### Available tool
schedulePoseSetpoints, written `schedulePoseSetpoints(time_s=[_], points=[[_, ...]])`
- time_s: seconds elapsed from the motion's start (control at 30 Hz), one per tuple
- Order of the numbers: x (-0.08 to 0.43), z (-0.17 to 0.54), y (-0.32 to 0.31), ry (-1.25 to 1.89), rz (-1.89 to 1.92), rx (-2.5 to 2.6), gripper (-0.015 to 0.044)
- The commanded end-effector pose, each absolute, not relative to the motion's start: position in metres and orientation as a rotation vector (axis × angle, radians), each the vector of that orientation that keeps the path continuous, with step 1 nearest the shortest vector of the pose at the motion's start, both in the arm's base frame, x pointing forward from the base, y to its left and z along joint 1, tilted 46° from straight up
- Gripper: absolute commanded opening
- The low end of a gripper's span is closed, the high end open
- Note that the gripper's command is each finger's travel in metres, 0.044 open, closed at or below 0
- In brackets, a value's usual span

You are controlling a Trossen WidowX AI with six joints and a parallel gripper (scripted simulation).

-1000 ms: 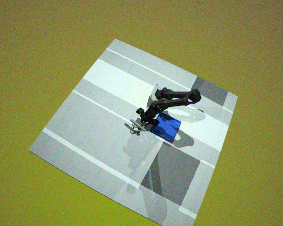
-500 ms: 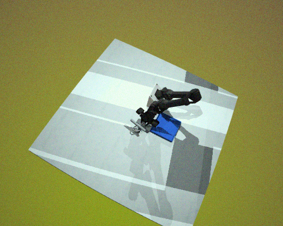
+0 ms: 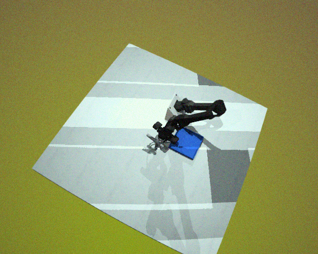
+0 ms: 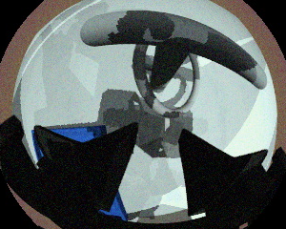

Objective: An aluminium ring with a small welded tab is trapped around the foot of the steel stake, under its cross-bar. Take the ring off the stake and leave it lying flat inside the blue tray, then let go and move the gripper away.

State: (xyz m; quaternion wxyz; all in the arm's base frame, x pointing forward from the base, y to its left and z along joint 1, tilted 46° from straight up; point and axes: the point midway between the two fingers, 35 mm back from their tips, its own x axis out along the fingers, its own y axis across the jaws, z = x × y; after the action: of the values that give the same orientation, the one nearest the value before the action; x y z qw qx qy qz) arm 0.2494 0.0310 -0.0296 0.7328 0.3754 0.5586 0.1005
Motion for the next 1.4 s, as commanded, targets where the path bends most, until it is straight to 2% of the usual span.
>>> schedulePoseSetpoints(time_s=[0.0,1.37], points=[[0.253,-0.026,0.029,1.253,0.227,0.807,0.0000],[0.258,0.003,0.029,1.426,0.257,0.730,0.0000]])
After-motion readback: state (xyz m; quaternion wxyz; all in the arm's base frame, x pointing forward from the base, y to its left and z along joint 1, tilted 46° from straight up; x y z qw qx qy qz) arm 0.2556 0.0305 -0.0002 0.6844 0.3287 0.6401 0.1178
